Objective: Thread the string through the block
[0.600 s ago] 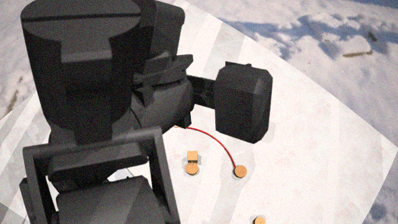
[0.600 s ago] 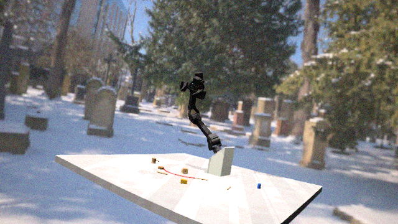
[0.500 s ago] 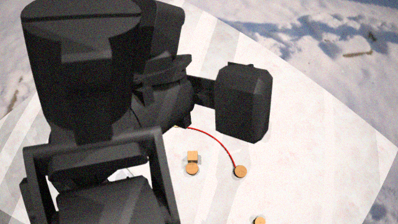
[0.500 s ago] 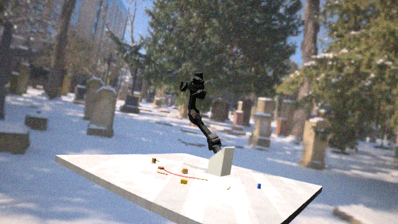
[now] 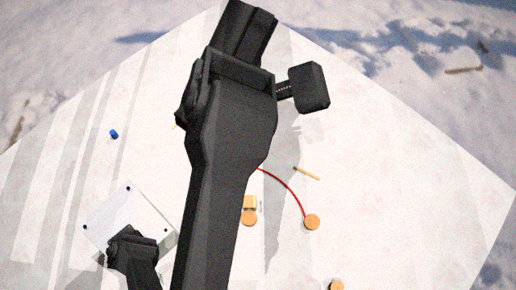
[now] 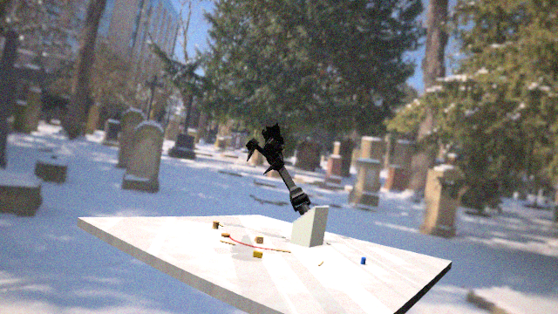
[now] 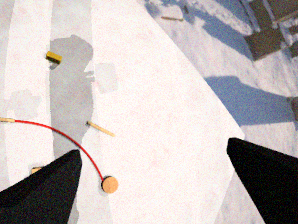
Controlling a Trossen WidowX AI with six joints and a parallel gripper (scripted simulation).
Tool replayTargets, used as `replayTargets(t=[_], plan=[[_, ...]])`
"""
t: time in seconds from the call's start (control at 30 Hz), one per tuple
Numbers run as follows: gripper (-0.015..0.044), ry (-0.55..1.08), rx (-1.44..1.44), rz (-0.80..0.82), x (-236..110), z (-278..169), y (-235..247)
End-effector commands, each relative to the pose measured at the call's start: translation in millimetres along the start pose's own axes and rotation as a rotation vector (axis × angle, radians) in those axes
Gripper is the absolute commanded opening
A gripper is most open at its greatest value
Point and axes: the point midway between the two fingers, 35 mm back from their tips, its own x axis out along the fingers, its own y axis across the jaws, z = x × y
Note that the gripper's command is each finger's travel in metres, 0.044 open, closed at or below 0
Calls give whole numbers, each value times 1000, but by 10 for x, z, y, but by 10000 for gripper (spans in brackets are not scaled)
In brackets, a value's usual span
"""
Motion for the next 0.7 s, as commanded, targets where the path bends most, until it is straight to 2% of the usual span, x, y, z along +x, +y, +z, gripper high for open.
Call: replayTargets(t=[0.0, 0.17, 0.33, 0.43, 0.67], plan=[[440, 116, -122, 116, 547, -182, 338], [440, 244, -270, 312, 1182, -580, 893], [440, 327, -391, 546, 1602, -1094, 1550], [440, 342, -421, 622, 1675, -1256, 1760], [440, 342, -421, 622, 1675, -1256, 1760]])
